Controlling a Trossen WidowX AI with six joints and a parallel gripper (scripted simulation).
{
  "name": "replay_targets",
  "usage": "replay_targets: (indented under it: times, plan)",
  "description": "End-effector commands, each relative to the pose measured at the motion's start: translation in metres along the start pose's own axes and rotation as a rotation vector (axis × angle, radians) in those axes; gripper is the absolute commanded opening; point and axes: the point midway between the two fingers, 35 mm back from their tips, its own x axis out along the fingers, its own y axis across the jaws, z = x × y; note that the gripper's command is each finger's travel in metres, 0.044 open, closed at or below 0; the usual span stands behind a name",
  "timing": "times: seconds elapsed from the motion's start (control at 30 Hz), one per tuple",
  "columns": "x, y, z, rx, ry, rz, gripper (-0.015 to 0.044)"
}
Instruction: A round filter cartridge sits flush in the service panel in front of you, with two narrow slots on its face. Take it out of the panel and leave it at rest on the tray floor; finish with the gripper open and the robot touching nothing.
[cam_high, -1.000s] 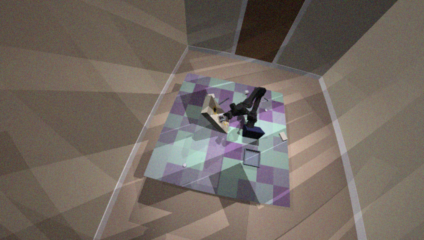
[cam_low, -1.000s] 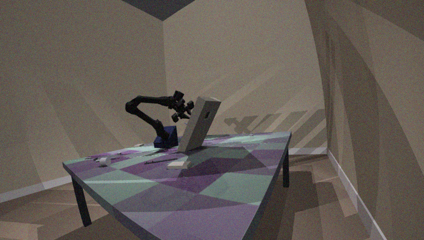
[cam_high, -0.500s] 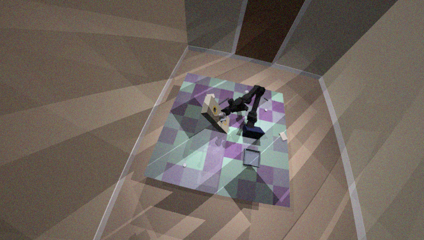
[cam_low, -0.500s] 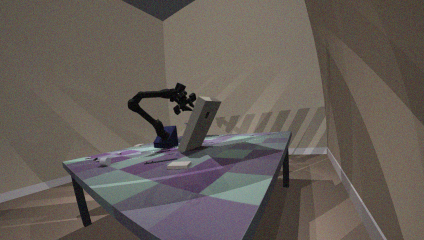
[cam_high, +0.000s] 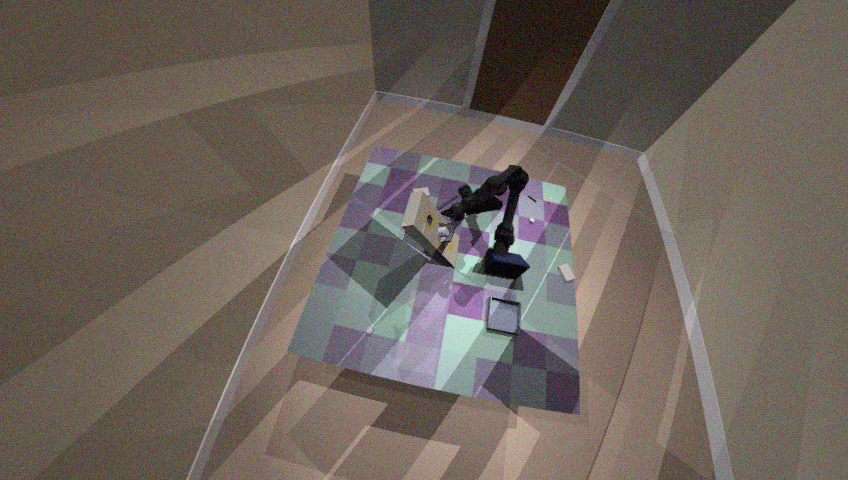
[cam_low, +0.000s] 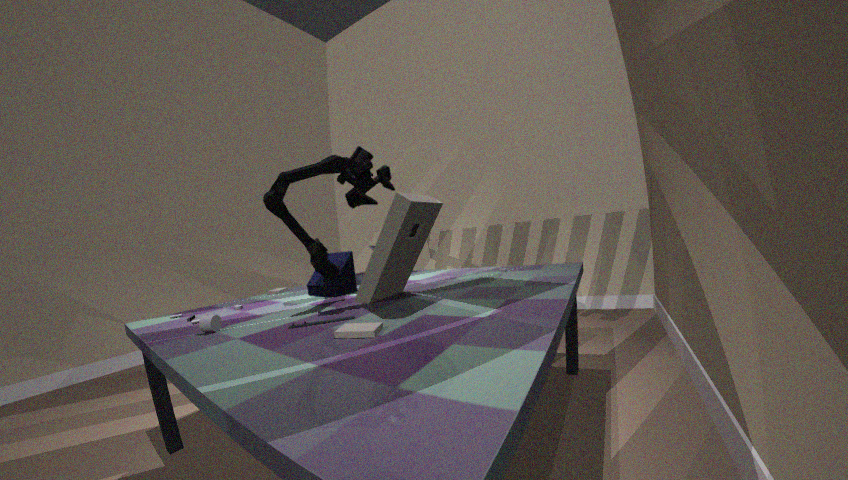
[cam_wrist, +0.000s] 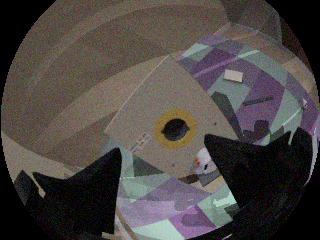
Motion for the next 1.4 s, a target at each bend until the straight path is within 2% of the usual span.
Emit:
replay_targets:
  times: [0.0, 0.13, 0.27, 0.53, 1.37]
  plan:
    - [-0.006, 0.004, 0.005, -0.016, 0.003, -0.009, 0.0414]
    - [0.019, -0.03, -0.038, -0.368, 0.181, -0.099, 0.0309]
    - [0.032, -0.072, -0.078, -0.695, 0.401, -0.167, 0.0305]
    - [0.033, -0.075, -0.08, -0.71, 0.414, -0.17, 0.0305]
    - [0.07, -0.086, -0.092, -0.709, 0.413, -0.169, 0.0305]
